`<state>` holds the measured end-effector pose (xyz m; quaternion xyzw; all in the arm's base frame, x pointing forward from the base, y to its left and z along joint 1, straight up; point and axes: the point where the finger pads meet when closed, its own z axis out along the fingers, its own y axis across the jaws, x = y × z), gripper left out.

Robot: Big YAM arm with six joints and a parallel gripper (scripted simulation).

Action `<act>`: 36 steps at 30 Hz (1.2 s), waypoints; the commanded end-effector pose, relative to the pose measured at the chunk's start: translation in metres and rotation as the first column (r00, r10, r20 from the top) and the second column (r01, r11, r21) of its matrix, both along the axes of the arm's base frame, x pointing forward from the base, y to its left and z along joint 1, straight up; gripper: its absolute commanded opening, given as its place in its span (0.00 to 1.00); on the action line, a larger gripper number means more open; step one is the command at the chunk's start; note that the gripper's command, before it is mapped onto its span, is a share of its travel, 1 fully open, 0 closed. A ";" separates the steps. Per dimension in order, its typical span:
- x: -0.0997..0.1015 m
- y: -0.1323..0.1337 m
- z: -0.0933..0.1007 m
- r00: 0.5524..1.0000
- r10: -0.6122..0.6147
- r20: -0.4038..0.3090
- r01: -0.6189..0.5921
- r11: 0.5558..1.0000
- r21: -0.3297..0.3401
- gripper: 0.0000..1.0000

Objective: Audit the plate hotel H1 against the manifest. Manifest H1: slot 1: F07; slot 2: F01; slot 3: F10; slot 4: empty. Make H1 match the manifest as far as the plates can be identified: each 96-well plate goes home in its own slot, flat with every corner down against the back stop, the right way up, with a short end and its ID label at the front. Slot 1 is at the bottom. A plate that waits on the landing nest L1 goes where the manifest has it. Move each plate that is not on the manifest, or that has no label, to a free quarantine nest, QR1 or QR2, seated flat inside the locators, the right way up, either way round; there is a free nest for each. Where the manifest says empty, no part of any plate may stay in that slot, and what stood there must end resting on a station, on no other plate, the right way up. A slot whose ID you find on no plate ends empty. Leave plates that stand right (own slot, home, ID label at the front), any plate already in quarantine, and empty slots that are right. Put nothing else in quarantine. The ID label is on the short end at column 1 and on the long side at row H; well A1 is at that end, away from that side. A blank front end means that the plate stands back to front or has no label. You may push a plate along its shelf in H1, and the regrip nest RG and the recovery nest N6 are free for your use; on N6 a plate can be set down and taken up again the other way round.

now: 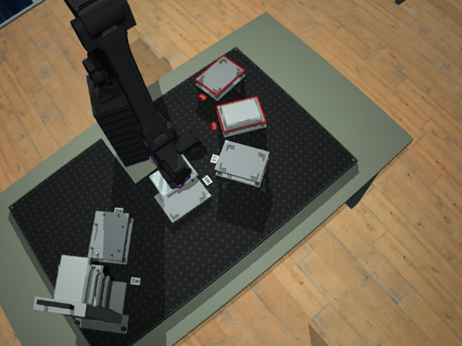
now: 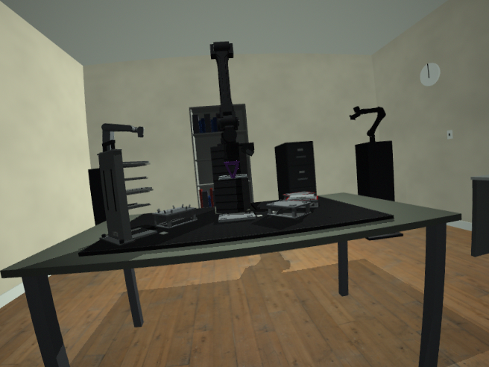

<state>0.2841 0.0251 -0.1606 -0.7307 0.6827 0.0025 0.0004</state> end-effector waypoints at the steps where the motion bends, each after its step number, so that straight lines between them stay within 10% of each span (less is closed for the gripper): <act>1: 0.012 0.002 -0.008 1.000 0.016 0.025 -0.016 1.000 0.005 0.86; 36: 0.004 0.004 -0.092 1.000 0.019 0.013 -0.019 1.000 0.004 0.86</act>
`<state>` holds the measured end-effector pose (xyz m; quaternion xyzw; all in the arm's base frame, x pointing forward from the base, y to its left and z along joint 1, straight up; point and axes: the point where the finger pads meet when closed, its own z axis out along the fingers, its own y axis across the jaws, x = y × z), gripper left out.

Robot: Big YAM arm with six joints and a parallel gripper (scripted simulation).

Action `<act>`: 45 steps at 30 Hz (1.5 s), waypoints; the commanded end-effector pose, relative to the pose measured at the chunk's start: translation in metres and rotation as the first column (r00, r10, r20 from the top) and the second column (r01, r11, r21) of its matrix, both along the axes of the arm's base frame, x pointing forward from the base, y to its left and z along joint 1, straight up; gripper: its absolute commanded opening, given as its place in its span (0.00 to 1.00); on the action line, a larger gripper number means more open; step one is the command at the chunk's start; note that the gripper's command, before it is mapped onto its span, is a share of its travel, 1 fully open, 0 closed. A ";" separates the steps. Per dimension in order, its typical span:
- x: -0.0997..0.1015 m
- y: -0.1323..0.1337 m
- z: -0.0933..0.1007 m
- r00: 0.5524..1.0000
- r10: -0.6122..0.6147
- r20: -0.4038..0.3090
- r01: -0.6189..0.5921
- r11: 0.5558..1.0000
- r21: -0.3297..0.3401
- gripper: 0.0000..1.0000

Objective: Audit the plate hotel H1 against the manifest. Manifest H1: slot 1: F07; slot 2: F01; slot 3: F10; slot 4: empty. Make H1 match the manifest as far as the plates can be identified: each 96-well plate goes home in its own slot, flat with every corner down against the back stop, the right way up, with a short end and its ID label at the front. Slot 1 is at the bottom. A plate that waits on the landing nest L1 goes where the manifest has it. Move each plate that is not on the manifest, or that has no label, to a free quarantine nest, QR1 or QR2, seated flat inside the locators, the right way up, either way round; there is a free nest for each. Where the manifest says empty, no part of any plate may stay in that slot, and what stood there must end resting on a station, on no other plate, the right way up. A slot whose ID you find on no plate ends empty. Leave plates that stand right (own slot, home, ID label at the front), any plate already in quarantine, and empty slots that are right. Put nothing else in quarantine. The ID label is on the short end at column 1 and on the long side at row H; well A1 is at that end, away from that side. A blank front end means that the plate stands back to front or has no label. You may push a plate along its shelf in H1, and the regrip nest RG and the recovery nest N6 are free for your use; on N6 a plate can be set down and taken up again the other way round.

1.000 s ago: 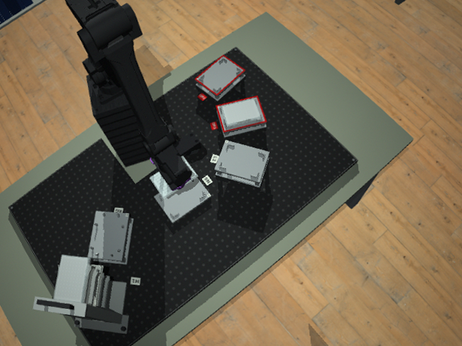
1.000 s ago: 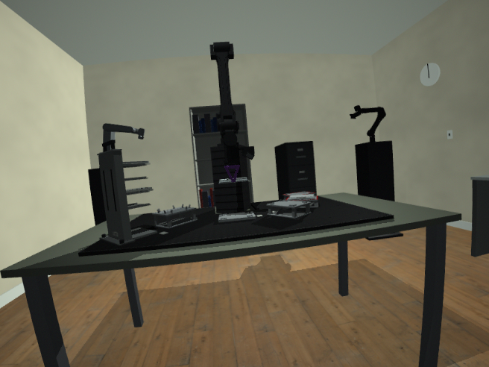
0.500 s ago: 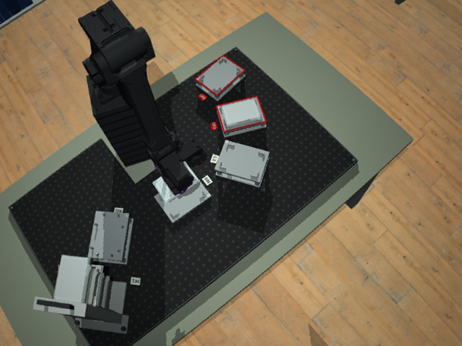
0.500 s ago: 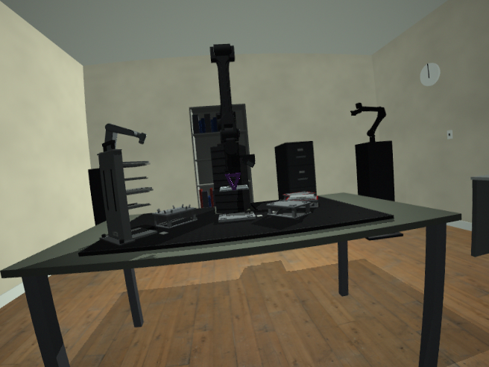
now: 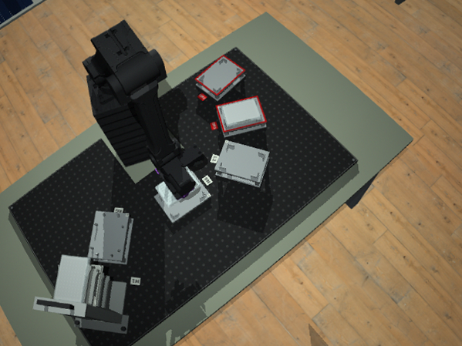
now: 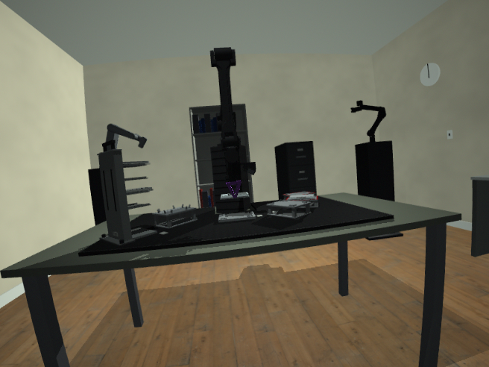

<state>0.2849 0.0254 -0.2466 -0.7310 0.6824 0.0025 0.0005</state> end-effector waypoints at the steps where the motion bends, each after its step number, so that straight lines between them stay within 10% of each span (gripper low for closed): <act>1: 0.003 0.004 -0.008 1.000 0.018 0.013 -0.018 1.000 0.004 0.86; 45: 0.002 0.002 -0.022 1.000 0.007 0.013 -0.007 1.000 0.004 0.86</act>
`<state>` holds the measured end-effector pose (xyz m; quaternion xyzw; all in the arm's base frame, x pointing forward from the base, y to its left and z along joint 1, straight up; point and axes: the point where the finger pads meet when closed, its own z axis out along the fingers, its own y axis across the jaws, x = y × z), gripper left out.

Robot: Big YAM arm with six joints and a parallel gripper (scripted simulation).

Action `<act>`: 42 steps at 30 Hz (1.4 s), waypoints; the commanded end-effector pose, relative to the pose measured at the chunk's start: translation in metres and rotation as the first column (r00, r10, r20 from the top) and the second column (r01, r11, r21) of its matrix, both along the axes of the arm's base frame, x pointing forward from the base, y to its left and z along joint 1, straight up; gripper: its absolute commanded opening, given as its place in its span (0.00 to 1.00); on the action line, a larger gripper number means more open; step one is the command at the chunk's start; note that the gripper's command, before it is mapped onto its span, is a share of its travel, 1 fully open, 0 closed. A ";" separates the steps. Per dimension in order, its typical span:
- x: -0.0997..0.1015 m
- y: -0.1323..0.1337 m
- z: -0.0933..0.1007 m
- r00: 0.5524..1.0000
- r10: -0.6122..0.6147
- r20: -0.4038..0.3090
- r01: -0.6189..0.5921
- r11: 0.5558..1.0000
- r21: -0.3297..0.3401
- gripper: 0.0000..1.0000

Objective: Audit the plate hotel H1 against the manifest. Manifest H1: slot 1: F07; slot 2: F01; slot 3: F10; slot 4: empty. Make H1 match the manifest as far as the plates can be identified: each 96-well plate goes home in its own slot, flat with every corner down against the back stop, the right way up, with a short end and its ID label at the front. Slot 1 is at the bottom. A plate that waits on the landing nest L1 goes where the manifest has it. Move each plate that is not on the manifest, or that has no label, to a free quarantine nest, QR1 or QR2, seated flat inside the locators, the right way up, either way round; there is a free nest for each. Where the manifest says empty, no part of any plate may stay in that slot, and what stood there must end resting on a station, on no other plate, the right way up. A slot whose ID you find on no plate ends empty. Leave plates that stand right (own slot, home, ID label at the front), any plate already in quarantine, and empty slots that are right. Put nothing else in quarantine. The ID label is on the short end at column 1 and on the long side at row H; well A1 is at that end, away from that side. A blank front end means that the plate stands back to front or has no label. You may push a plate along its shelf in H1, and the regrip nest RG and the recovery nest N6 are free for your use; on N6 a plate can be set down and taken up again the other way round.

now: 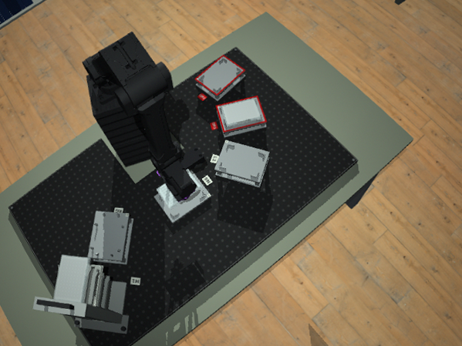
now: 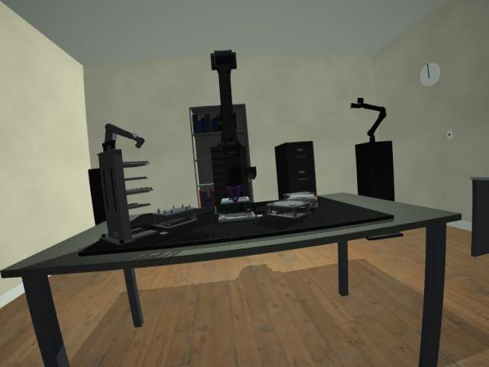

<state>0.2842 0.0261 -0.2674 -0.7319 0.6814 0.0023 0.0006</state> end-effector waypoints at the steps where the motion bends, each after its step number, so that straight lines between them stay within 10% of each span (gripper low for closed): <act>1: 0.003 0.001 -0.002 1.000 0.004 0.013 -0.004 1.000 0.004 0.86; 42: 0.000 -0.002 -0.028 1.000 0.004 0.006 -0.004 1.000 0.003 0.86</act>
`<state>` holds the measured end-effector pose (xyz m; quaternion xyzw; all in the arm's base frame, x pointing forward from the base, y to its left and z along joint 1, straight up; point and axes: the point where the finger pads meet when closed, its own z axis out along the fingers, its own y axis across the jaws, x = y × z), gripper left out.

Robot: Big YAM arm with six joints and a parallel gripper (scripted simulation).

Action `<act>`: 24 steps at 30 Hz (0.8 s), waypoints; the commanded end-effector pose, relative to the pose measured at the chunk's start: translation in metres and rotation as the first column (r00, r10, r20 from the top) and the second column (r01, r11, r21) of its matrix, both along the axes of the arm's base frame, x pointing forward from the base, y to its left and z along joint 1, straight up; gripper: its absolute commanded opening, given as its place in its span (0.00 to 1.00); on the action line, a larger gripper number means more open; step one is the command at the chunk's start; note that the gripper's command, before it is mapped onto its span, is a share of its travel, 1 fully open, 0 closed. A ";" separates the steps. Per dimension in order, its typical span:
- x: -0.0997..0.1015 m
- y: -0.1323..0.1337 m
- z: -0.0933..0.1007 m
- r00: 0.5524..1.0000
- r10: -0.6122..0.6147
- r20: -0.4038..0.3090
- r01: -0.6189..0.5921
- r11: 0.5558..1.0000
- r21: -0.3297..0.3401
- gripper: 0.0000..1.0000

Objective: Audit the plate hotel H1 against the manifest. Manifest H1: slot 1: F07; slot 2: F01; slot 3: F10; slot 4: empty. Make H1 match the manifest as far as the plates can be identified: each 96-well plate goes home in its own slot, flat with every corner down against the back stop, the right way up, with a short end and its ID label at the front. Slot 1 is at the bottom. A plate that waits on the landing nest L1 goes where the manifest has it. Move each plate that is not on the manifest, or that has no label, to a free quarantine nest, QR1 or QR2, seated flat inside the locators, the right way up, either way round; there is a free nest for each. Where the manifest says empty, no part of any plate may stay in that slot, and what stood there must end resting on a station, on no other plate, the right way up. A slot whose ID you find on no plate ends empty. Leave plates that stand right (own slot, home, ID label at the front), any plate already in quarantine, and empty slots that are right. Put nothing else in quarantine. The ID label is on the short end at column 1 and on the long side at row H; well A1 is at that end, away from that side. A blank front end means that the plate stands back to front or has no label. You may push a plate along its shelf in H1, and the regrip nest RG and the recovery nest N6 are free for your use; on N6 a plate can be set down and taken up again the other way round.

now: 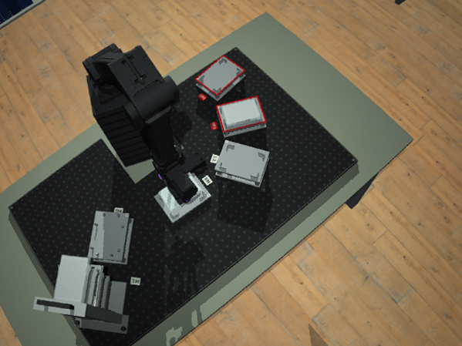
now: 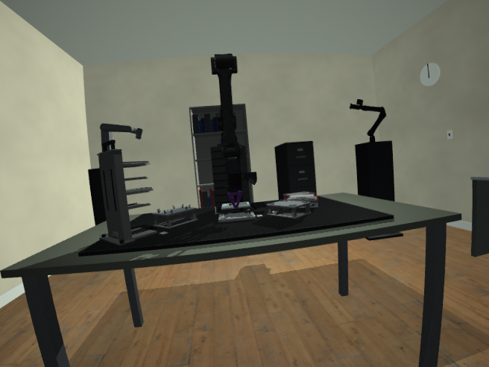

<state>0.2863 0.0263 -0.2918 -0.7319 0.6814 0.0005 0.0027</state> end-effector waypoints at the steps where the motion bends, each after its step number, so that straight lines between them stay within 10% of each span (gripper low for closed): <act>1: -0.002 -0.002 -0.003 1.000 0.004 0.001 -0.004 1.000 0.003 0.86; 24: -0.001 -0.003 -0.017 1.000 0.004 0.003 -0.004 1.000 0.003 0.86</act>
